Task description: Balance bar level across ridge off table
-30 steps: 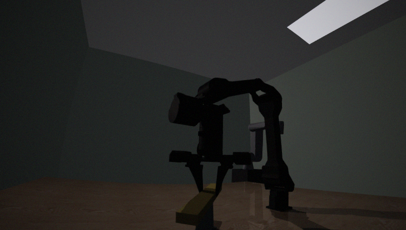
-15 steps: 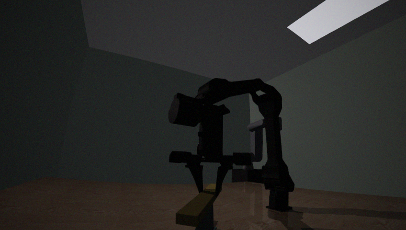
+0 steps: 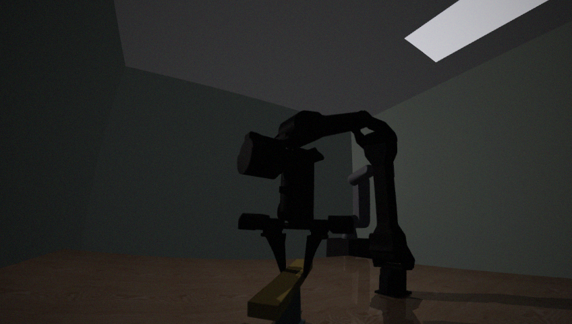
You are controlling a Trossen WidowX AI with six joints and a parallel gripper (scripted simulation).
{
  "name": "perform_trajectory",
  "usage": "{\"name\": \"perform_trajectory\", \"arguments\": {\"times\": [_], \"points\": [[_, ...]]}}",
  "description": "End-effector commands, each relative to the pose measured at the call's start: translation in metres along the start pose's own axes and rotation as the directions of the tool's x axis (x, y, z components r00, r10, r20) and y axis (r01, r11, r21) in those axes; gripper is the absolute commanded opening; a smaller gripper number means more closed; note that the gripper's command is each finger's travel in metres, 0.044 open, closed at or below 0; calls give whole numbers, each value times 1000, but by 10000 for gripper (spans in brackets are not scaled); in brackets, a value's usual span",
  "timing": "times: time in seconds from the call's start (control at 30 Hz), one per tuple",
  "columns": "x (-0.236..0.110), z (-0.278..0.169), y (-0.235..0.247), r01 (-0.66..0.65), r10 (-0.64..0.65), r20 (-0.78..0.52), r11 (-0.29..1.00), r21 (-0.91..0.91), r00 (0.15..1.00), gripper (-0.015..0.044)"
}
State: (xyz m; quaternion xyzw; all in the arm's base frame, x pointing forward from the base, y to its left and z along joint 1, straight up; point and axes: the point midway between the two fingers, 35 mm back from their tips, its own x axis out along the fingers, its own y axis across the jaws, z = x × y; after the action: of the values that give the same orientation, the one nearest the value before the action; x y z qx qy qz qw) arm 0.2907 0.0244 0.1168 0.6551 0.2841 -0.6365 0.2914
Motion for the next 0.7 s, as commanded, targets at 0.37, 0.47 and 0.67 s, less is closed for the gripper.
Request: {"name": "perform_trajectory", "arguments": {"times": [0.37, 0.47, 0.67], "points": [[2, 0, 0, -1, 1, -3, 1000, 6, 1000, 0], [2, 0, 0, -1, 1, -3, 1000, 6, 1000, 0], [2, 0, 0, -1, 1, -2, 1000, 6, 1000, 0]]}}
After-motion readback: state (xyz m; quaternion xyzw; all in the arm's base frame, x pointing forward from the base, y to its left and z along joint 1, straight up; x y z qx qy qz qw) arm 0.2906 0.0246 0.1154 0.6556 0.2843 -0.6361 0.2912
